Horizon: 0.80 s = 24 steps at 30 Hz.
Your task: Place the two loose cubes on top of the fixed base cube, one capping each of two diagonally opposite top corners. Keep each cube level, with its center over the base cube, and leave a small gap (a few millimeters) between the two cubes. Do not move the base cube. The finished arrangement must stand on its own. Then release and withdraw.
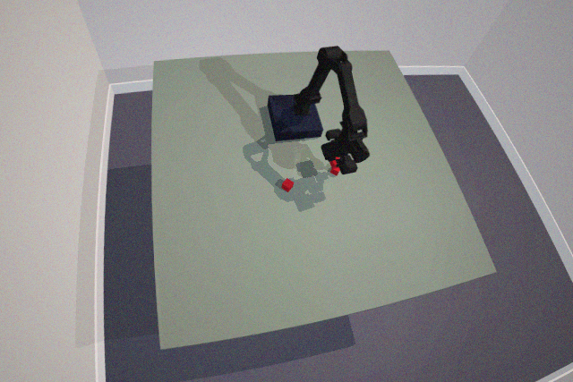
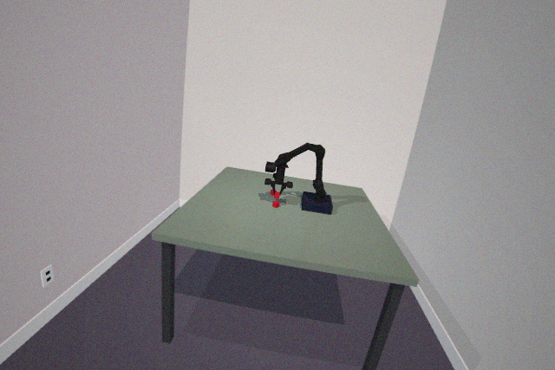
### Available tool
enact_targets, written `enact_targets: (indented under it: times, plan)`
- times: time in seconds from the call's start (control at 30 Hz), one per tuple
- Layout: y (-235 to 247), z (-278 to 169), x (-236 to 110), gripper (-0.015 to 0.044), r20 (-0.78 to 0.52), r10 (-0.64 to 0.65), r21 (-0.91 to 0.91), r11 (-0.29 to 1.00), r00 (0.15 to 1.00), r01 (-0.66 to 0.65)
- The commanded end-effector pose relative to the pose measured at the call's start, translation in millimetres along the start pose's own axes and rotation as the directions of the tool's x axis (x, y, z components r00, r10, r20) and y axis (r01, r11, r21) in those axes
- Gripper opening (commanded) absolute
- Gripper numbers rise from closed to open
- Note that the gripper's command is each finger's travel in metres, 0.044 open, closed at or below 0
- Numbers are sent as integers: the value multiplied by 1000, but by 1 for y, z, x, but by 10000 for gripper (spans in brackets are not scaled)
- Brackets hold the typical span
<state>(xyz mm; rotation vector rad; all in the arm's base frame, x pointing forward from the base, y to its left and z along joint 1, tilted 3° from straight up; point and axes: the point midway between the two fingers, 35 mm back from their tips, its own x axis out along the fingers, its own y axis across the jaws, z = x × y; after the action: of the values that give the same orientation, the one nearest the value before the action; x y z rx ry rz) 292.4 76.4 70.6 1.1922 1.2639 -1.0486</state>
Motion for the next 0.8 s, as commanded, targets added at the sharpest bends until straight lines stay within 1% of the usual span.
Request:
enact_targets:
  times: [0.0, 0.2, 0.77]
  plan:
    - [-1, 0, 11, 105, 4, -6, 8, 1000, 1000, 6]
    - [-2, 0, 24, 105, 4, -6, 14, 1000, 1000, 6]
    - [-2, 0, 26, 105, 4, -6, 7, 1000, 1000, 6]
